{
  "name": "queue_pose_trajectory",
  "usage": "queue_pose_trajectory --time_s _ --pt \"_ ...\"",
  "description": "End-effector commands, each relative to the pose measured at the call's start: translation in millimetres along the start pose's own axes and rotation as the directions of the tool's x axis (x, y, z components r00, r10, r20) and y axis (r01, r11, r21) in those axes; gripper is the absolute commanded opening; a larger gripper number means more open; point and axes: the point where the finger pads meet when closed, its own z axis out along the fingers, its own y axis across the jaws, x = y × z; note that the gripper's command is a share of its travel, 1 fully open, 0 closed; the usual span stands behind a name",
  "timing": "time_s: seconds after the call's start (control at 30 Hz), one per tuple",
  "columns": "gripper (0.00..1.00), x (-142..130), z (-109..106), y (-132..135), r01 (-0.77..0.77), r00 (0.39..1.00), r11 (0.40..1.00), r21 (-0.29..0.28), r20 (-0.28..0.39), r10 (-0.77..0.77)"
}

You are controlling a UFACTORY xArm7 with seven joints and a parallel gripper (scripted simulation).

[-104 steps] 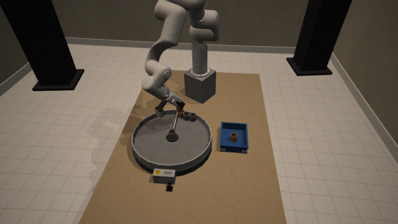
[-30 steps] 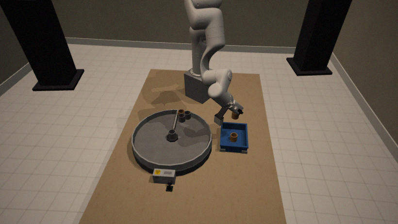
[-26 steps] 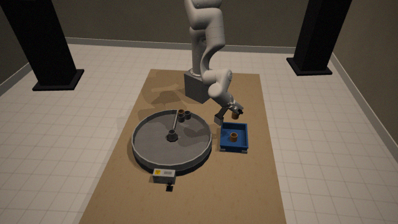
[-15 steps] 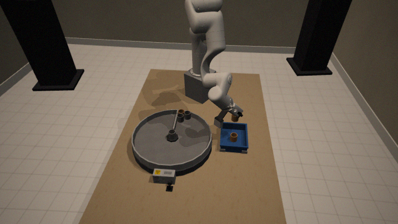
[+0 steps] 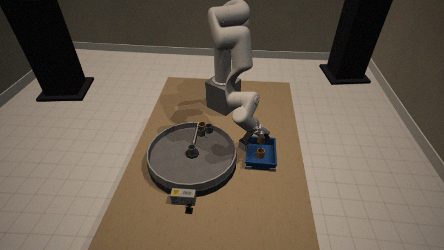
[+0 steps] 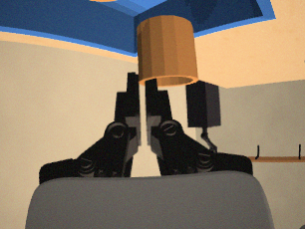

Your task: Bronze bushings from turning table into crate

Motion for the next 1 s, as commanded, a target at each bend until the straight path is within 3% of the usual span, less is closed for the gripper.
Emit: queue_pose_trajectory --time_s 0.0,0.97 --pt "0.00 1.5 0.1 -2.6 0.003 1.000 1.000 0.004 -0.002 -0.003" --pt "0.00 13.6 14.3 -2.6 0.003 1.000 1.000 0.004 -0.002 -0.003"
